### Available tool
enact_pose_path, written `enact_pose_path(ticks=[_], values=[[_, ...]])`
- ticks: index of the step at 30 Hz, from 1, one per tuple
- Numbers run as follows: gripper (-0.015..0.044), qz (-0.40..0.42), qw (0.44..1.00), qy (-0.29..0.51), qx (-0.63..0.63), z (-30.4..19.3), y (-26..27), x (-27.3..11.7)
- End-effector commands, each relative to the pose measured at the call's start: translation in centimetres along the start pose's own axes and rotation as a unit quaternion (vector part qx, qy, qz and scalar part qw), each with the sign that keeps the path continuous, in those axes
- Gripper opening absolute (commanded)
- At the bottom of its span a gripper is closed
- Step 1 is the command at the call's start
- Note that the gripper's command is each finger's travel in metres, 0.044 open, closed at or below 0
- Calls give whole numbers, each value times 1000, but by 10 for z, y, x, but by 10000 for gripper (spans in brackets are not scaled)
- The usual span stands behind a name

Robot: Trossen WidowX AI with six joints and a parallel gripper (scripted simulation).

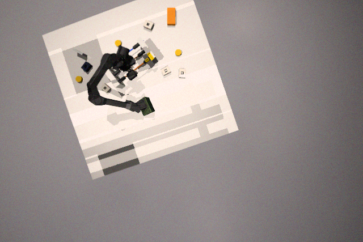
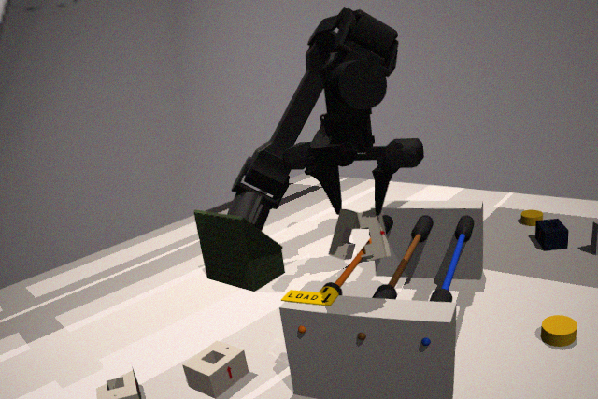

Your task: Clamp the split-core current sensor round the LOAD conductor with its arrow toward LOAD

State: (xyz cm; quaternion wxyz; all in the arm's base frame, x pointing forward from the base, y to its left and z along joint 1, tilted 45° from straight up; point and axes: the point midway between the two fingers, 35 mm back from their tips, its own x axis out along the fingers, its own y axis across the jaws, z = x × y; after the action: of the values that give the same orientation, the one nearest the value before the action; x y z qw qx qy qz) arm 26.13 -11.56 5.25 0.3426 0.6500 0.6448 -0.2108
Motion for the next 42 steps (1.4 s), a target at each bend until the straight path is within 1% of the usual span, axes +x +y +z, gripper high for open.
enact_pose_path(ticks=[1,19,20,42], values=[[0,0,1000,2,3,-1,0,7],[0,1,1000,3,2,-2,-1,35],[0,0,1000,1,0,-1,0,31],[0,0,1000,1,0,-1,0,31]])
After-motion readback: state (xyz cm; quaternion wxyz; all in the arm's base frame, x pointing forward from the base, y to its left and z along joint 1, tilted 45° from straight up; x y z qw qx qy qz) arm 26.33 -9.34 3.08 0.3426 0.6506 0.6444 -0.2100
